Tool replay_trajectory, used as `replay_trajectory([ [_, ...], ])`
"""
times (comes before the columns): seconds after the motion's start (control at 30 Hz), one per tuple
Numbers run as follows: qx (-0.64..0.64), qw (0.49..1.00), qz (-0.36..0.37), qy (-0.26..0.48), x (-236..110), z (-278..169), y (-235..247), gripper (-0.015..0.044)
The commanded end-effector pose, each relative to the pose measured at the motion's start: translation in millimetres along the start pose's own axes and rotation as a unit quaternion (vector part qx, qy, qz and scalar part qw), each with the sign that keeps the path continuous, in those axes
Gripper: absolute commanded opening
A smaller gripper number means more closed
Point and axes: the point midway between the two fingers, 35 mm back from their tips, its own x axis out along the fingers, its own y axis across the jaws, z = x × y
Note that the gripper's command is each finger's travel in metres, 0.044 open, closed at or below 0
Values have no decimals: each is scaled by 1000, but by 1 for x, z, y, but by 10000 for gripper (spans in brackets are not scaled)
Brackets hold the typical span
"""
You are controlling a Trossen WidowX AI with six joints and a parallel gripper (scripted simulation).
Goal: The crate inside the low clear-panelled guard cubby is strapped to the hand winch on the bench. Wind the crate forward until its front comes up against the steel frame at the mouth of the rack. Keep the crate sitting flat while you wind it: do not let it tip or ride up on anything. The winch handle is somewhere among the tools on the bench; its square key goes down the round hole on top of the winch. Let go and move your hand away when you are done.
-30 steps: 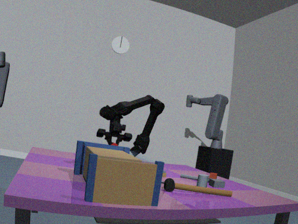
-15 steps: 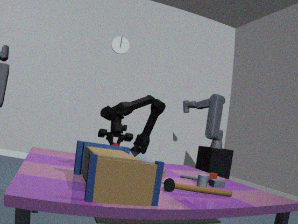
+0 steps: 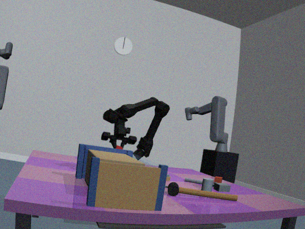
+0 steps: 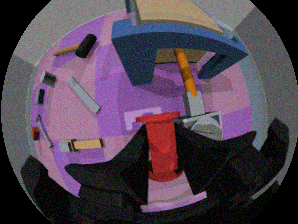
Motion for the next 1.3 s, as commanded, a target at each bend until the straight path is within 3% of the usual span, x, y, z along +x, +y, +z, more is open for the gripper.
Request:
replay_trajectory([
  [0.0, 9, 1000, 0, 10, -3, -13, 3, 0],
  [1.27, 10, 1000, -1, 12, -25, -57, -1, 0],
])
